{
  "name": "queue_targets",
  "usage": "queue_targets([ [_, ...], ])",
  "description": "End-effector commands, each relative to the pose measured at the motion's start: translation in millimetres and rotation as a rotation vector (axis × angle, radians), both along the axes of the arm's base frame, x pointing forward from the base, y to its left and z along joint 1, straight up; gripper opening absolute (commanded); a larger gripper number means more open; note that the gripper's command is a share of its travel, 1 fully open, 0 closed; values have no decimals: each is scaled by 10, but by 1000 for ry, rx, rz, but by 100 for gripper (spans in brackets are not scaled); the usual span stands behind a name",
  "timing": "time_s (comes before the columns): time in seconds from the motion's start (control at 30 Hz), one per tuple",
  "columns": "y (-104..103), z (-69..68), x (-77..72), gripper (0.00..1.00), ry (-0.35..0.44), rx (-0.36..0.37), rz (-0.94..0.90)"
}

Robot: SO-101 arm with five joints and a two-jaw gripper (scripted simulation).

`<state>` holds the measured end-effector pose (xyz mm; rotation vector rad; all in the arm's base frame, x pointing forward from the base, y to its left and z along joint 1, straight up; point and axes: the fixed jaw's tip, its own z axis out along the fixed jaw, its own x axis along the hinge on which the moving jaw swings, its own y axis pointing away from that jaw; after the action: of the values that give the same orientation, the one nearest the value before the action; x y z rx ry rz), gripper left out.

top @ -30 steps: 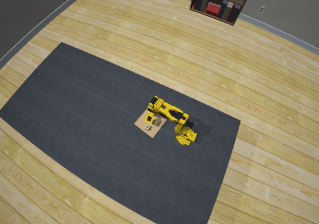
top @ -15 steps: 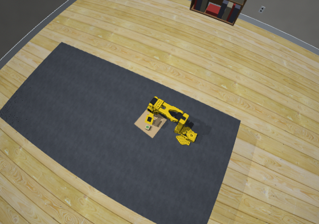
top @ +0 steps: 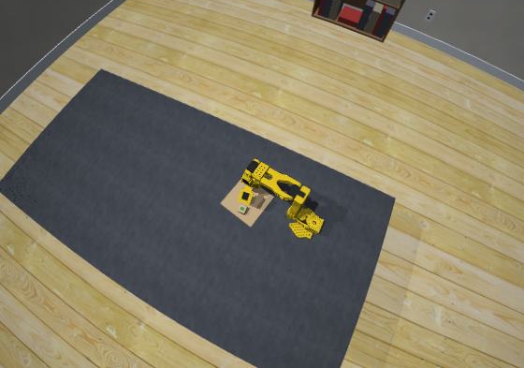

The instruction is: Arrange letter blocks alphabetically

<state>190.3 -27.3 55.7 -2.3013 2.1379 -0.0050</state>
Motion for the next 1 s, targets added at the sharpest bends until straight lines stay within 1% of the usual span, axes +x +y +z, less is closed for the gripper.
queue_targets([
  [0.0,2,109,87,0,-89,-10,11],
  [0.27,2,102,87,0,-89,-10,11],
  [0.53,3,53,87,0,-89,-10,10],
  [0.97,3,19,88,0,-89,-10,9],
])
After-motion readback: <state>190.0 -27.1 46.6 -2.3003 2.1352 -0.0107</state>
